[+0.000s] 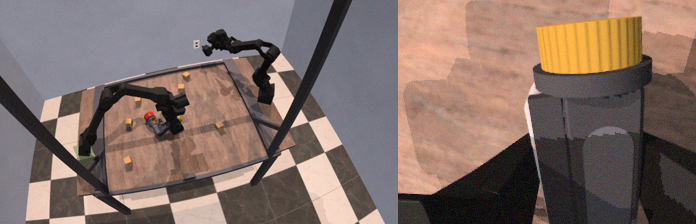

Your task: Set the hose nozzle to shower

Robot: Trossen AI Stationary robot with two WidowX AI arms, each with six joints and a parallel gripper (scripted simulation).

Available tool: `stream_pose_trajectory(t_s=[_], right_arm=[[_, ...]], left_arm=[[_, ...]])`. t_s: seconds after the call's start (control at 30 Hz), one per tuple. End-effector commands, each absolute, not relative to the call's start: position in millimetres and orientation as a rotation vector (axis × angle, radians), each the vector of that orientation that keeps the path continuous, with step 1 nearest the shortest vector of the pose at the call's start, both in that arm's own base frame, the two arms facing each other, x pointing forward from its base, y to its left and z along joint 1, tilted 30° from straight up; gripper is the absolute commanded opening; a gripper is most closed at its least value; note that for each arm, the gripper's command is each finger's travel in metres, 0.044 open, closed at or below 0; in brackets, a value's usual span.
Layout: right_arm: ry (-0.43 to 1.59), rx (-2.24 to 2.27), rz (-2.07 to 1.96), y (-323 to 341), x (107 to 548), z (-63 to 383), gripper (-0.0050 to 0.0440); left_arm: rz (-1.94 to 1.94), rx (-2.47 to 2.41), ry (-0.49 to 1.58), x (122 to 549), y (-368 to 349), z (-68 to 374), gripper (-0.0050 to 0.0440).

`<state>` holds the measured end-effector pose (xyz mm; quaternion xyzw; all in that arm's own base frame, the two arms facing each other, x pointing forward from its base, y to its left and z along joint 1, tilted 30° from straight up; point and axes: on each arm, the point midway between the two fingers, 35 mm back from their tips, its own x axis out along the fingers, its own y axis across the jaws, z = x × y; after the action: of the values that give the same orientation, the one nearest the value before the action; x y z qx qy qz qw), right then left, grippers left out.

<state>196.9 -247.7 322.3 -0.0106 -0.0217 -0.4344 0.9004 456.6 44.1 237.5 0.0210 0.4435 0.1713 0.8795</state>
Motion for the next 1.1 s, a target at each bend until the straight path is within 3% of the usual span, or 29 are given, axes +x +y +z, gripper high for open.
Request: stream_pose_trajectory(t_s=[0.0, 0.33, 0.7, 1.07], right_arm=[[-0.068, -0.028, -0.895, -246, 196, 331, 0.0408], [-0.068, -0.028, -0.895, -246, 196, 331, 0.0408], [-0.068, -0.028, -0.895, -246, 196, 331, 0.0408], [-0.068, -0.028, -0.895, -246, 196, 331, 0.0408]], left_arm=[[0.347, 0.056, 0.825, 447, 41, 257, 0.017], [0.339, 0.073, 0.713, 436, 37, 261, 0.017], [0.34, 0.07, 0.722, 438, 38, 263, 0.017], [0.327, 0.101, 0.546, 418, 31, 263, 0.017]])
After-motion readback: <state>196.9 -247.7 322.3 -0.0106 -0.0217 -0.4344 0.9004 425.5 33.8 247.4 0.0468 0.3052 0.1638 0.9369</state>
